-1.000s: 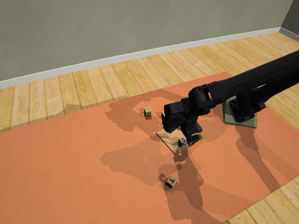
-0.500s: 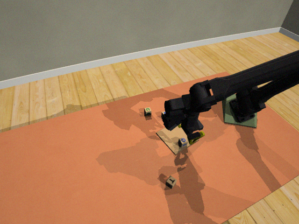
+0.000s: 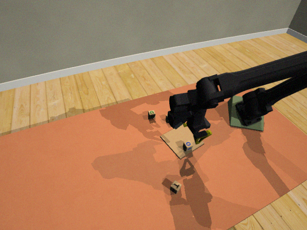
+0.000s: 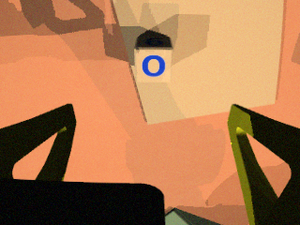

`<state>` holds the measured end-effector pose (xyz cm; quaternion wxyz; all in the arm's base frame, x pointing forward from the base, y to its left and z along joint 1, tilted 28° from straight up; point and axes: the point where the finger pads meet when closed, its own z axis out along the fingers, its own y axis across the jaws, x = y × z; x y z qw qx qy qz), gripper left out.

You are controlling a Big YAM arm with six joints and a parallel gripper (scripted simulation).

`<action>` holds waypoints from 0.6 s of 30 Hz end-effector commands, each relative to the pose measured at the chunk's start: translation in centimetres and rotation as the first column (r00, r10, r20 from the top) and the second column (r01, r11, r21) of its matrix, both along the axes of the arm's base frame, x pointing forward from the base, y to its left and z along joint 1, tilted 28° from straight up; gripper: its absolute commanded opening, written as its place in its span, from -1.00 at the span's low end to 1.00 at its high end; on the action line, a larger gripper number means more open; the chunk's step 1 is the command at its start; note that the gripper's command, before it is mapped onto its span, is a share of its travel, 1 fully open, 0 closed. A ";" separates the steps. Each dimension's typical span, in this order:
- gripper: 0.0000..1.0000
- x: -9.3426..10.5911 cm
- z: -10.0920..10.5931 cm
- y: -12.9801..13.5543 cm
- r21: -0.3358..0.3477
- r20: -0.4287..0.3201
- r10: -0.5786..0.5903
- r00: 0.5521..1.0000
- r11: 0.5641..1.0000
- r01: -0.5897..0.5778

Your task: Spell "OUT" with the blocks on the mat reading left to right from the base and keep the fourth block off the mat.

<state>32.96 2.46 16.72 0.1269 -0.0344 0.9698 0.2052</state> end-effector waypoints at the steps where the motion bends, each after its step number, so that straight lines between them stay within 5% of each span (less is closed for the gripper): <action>1: 0.91 1.4 3.1 -1.0 -0.011 0.074 -0.008 0.997 1.000 0.008; 13: 1.00 1.5 2.9 -1.0 -0.010 0.072 -0.011 0.997 1.000 0.012; 18: 1.00 3.8 1.8 -3.4 -0.010 0.049 -0.023 0.999 1.000 0.023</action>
